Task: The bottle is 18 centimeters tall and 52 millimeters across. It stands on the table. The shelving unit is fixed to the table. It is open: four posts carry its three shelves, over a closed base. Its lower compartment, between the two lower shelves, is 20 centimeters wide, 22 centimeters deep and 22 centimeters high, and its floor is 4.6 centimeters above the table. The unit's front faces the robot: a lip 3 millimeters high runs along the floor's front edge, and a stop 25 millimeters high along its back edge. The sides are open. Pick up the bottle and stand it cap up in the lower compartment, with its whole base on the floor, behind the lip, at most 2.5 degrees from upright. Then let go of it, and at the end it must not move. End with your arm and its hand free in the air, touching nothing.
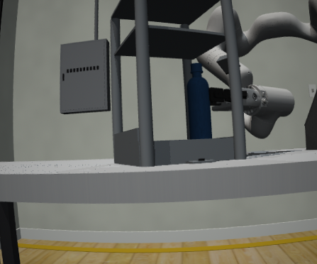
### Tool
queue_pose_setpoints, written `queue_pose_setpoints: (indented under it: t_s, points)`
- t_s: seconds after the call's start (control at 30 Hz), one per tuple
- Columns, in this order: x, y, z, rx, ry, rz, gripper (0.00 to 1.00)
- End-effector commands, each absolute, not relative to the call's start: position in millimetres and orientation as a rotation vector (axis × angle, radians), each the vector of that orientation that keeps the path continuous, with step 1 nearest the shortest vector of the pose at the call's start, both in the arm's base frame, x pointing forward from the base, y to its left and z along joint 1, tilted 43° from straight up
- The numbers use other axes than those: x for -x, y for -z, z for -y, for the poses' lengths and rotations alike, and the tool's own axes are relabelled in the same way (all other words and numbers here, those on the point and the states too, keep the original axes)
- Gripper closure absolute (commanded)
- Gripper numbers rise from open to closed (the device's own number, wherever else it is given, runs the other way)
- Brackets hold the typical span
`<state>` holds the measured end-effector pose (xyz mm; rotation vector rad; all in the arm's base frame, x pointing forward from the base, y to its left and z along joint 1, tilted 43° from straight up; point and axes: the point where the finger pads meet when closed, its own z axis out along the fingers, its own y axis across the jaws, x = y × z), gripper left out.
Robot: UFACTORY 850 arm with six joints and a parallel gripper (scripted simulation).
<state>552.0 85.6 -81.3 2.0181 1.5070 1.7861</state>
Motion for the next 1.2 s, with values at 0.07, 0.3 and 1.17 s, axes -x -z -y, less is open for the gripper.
queue_pose_setpoints:
  t_s: [0.07, 0.3, 1.17]
  points:
    - [-542, 77, -79, -2.017, -1.787, -1.508, 0.26]
    - [-526, 70, -68, -2.017, -1.787, -1.508, 0.26]
    - [-474, 48, -33, -2.017, -1.787, -1.508, 0.26]
